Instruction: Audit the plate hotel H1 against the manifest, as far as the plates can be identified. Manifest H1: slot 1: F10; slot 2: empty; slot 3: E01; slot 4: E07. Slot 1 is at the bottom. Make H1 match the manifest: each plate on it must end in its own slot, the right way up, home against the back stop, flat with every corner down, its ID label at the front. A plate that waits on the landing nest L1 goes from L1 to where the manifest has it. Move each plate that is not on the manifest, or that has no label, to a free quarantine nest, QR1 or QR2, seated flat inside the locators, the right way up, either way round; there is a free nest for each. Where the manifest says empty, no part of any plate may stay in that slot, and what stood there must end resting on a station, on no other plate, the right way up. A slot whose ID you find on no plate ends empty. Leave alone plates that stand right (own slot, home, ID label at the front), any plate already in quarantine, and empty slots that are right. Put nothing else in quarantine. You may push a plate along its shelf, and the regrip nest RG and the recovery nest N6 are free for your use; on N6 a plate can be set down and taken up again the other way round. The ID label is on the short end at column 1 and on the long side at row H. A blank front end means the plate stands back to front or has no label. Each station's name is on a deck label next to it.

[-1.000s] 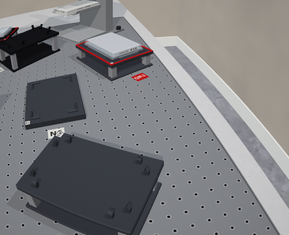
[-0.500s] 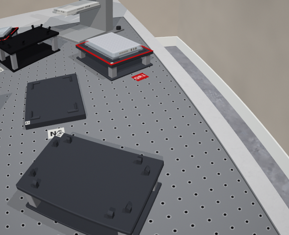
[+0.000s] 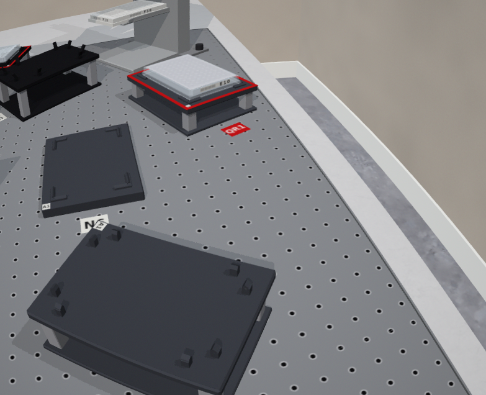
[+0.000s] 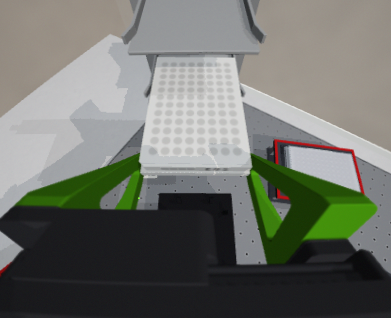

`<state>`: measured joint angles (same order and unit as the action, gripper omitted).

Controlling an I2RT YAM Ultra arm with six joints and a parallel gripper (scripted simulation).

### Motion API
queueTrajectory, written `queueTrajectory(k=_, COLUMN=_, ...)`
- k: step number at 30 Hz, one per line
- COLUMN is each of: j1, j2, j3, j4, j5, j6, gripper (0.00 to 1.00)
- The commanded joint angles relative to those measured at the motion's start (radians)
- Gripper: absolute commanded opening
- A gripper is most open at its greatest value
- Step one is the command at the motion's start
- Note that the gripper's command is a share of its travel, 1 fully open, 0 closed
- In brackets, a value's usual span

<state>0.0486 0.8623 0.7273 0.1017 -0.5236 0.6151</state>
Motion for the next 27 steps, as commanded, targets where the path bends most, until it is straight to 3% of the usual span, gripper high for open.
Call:
queueTrajectory(k=1, j1=-0.001, j2=-0.001, j3=0.015, j4=0.014, j5=0.023, j6=0.001, gripper=0.86)
queueTrajectory(k=27, j1=0.008, j2=0.0, j3=0.009, j4=0.022, j5=0.032, j6=0.001, gripper=0.86)
